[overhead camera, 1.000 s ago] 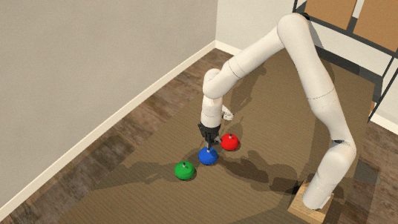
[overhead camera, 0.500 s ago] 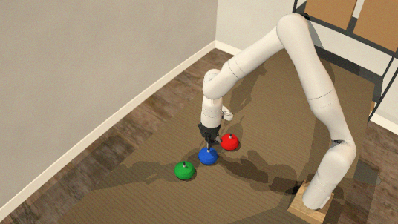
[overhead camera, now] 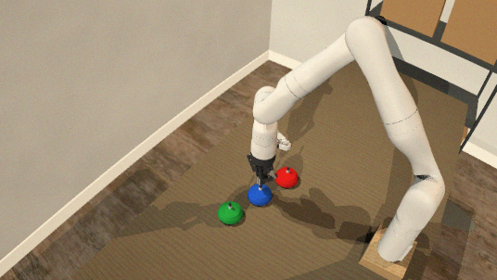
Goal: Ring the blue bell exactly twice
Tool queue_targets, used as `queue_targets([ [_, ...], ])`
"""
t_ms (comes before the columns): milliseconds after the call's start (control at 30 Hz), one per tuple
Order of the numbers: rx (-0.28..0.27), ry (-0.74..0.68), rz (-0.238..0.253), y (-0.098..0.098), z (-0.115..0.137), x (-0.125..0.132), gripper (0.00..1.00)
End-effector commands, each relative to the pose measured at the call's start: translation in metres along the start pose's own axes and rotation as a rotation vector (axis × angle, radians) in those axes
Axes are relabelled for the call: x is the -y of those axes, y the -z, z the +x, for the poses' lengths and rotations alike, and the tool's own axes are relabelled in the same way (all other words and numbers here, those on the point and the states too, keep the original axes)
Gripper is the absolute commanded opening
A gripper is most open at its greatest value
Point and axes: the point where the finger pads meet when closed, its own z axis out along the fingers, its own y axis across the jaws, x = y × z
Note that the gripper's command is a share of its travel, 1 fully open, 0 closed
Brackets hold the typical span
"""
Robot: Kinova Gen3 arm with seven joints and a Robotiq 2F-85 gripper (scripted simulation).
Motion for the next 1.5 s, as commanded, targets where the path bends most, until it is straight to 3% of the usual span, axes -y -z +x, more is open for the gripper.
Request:
queue_targets([
  [0,-0.001,0.002,0.003,-0.0012,0.0003,0.0001,0.0],
  [1467,0.0,-0.002,0.004,0.0008,-0.0014,-0.0021,0.0],
])
